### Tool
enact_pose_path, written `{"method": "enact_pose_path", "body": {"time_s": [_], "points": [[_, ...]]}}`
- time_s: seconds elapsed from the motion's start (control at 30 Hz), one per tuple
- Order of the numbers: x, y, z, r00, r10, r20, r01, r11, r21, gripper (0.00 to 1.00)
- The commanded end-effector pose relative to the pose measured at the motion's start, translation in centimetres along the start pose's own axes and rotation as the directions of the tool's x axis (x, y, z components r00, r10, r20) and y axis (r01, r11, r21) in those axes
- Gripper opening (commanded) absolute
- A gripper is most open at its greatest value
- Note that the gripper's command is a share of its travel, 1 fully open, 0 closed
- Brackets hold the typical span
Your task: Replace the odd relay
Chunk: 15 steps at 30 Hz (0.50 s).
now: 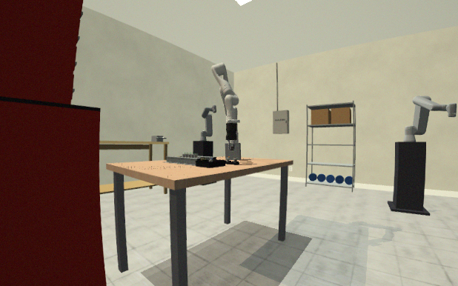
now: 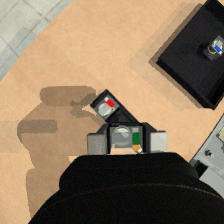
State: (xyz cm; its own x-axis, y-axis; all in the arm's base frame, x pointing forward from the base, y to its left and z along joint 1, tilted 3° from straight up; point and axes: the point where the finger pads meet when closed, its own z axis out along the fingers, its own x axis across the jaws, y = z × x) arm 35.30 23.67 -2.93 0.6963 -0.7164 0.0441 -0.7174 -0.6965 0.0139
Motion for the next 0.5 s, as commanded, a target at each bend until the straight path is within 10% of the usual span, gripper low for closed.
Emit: {"method": "enact_pose_path", "body": {"time_s": [0.0, 0.47], "points": [[0.03, -0.06, -0.06, 0.999, 0.041, 0.0, -0.041, 0.999, 0.002, 0.0], [0.09, -0.01, -0.04, 0.975, 0.223, 0.001, -0.223, 0.975, 0.002, 0.0]]}}
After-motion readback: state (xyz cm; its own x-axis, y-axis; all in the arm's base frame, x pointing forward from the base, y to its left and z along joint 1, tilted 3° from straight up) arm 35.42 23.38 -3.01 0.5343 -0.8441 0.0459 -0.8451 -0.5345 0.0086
